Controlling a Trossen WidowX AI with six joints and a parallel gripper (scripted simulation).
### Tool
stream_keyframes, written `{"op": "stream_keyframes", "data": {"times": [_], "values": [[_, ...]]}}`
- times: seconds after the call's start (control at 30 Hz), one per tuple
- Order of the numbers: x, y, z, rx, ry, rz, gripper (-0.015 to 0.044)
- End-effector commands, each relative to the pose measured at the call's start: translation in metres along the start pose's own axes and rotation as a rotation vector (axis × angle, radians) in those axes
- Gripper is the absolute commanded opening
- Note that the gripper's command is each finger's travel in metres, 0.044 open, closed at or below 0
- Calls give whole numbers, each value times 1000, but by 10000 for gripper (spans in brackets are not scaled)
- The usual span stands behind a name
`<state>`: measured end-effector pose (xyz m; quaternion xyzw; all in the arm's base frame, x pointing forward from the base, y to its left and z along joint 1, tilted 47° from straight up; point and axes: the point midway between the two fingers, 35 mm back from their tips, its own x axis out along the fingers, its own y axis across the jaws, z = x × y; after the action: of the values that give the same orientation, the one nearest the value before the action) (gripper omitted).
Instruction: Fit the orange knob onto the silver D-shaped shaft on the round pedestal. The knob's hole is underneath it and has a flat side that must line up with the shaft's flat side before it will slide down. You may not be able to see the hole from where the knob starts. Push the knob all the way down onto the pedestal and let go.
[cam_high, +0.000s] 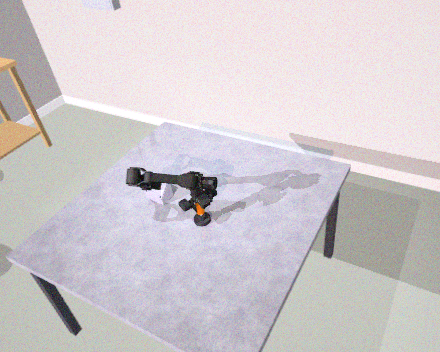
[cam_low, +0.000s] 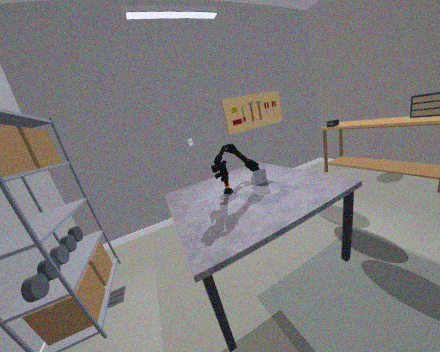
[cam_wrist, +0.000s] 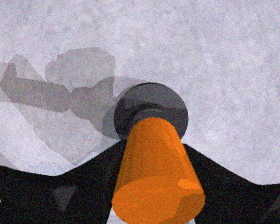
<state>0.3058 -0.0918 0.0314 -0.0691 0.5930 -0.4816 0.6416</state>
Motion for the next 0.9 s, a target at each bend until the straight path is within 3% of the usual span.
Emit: {"op": "stream_keyframes", "data": {"times": [0.0, 0.87], "values": [[1, 0, -1, -5, 0, -2, 0], [0, 1, 3, -214, 0, -2, 0]]}}
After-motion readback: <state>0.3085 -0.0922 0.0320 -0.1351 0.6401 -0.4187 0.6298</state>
